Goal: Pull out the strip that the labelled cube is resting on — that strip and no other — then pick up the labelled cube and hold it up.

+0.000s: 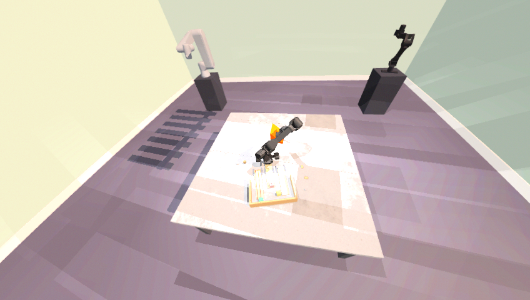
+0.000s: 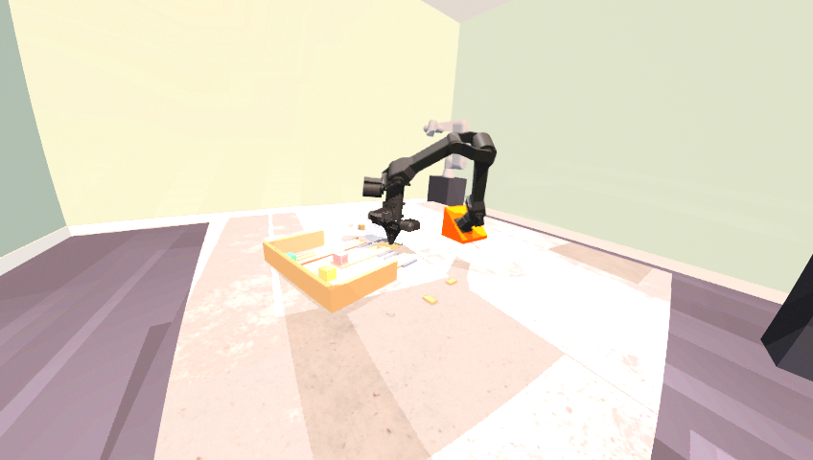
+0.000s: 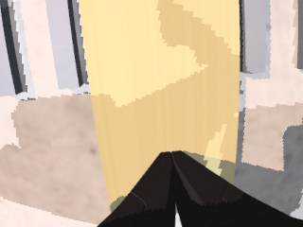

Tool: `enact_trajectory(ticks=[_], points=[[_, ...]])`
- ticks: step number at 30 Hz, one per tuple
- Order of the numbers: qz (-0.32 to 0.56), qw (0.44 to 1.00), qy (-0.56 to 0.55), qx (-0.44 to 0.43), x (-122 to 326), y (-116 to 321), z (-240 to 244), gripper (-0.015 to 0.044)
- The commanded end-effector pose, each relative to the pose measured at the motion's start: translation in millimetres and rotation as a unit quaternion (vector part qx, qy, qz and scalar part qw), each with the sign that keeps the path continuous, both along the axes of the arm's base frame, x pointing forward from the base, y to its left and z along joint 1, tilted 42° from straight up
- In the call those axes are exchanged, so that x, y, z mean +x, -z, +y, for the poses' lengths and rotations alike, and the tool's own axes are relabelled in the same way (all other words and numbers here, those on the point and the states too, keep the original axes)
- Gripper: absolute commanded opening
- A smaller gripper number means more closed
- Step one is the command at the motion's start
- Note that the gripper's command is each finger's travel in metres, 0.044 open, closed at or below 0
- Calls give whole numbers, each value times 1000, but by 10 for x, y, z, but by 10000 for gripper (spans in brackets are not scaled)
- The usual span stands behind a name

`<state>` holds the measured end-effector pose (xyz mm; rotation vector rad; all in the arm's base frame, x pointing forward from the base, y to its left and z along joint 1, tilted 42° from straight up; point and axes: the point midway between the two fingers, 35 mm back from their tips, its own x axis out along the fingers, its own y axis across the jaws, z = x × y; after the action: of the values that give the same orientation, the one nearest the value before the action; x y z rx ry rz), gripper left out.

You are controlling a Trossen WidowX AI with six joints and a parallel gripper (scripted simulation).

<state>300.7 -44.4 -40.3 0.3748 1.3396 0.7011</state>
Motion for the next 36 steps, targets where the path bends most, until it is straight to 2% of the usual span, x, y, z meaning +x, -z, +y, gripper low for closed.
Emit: enact_trajectory(ticks=[1, 36], points=[[11, 1000, -4, 1, -121, 53, 14, 0], [12, 1000, -4, 0, -648, 167, -75, 0]])
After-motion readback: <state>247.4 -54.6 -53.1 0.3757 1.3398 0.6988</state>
